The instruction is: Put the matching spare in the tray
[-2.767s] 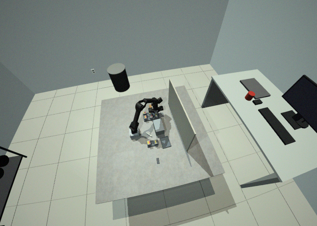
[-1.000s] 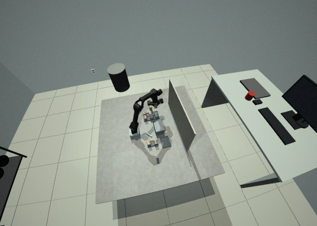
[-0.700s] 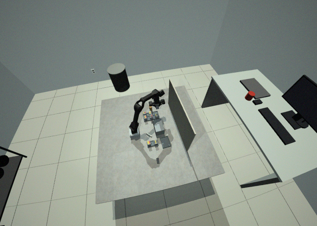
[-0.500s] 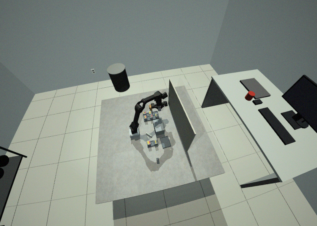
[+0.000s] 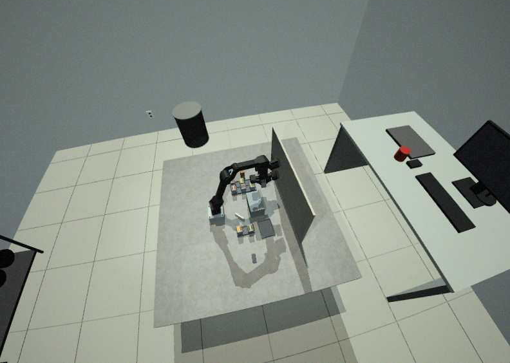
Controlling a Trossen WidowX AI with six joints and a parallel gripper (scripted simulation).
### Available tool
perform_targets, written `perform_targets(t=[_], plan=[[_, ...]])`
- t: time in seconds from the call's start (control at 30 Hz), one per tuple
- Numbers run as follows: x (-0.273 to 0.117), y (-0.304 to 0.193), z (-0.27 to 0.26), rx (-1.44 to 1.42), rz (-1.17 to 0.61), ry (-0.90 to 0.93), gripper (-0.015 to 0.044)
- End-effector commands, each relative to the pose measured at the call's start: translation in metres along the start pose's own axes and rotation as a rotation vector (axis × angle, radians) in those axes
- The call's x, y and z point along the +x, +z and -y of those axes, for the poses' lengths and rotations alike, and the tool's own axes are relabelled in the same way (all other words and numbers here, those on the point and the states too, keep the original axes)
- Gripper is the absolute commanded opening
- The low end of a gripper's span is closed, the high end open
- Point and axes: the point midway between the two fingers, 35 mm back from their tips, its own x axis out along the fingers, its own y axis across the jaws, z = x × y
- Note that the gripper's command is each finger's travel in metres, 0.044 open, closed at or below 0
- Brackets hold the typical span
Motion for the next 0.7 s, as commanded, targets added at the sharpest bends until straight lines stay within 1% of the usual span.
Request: perform_targets(t=[0.0, 0.33, 0.67], plan=[[-0.001, -0.019, 0.005, -0.003, 0.002, -0.001, 0.0000], [-0.002, -0.079, 0.010, 0.063, 0.006, -0.005, 0.0000], [-0.003, -0.141, 0.008, 0.057, -0.005, -0.014, 0.0000]])
